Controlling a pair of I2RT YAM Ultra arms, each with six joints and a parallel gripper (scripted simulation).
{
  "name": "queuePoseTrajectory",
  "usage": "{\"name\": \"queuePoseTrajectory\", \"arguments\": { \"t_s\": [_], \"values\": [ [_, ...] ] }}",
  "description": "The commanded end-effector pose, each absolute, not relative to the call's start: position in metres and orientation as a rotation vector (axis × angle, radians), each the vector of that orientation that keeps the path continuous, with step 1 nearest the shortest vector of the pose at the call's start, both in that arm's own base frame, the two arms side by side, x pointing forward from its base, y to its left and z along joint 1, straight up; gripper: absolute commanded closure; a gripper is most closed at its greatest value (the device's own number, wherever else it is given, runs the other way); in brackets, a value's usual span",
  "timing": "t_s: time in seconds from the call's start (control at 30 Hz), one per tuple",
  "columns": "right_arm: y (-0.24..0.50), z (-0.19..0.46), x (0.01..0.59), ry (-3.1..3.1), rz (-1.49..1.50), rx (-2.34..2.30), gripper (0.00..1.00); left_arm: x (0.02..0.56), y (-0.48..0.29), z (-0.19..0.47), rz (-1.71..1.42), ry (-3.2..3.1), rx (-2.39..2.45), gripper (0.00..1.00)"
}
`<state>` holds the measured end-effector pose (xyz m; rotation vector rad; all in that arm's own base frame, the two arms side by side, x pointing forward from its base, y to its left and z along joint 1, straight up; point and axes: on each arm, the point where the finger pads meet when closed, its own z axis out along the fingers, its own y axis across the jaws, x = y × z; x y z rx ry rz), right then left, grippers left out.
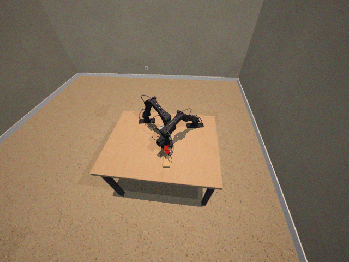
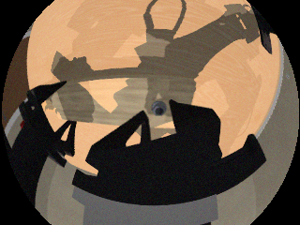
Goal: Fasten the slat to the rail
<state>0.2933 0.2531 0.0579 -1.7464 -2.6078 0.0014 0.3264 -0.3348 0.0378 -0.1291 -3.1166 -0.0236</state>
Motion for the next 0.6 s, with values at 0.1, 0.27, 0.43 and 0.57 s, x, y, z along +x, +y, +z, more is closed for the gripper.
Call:
{"name": "queuePoseTrajectory", "arguments": {
  "t_s": [0.1,0.27,0.43,0.57],
  "values": [
    [0.2542,0.0627,0.2946,-2.903,-0.017,-1.21,0.66,0.3279,-0.3363,0.0434,-0.008,-3.128,-0.13,0.28],
    [0.2542,0.0631,0.2945,-2.981,-0.017,-1.005,0.66,0.3279,-0.3363,0.0434,-0.008,-3.128,-0.13,0.28],
    [0.2542,0.0637,0.2945,-3.099,-0.016,-0.549,0.66,0.3279,-0.3363,0.0434,-0.008,-3.128,-0.13,0.28],
    [0.2542,0.064,0.2944,-3.137,-0.015,-0.26,0.66,0.3279,-0.3363,0.0434,-0.008,-3.128,-0.13,0.28]
  ]
}}
